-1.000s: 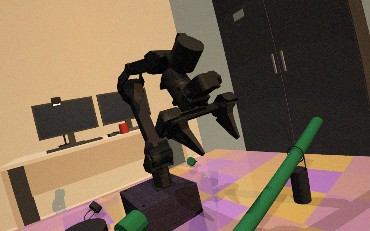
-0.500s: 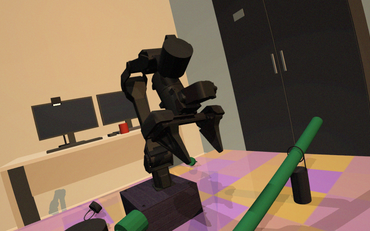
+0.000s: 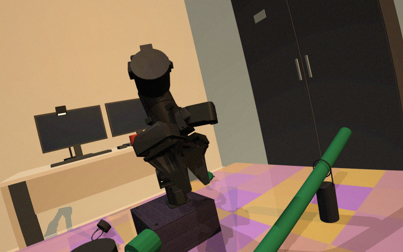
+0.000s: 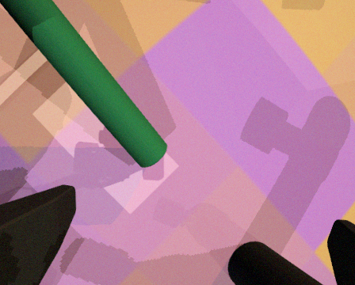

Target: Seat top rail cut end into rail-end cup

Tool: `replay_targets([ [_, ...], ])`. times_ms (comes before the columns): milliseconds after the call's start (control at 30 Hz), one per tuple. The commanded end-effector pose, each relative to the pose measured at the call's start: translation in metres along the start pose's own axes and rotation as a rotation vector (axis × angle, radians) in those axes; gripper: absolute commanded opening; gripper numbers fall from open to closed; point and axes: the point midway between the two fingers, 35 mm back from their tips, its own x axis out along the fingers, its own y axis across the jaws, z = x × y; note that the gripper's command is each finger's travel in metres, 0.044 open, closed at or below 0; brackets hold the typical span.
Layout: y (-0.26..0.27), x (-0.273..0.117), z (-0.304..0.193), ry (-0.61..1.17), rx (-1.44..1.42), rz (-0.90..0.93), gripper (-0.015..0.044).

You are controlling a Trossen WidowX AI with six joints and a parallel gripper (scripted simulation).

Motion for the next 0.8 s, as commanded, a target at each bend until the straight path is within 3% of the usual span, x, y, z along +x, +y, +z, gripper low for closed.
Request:
replay_targets([
  [0,-0.03,-0.002,-0.059,-0.082,-0.501,0.079,0.044],
  [767,-0.048,-0.015,-0.113,-0.2,-1.253,-0.025,0.044],
])
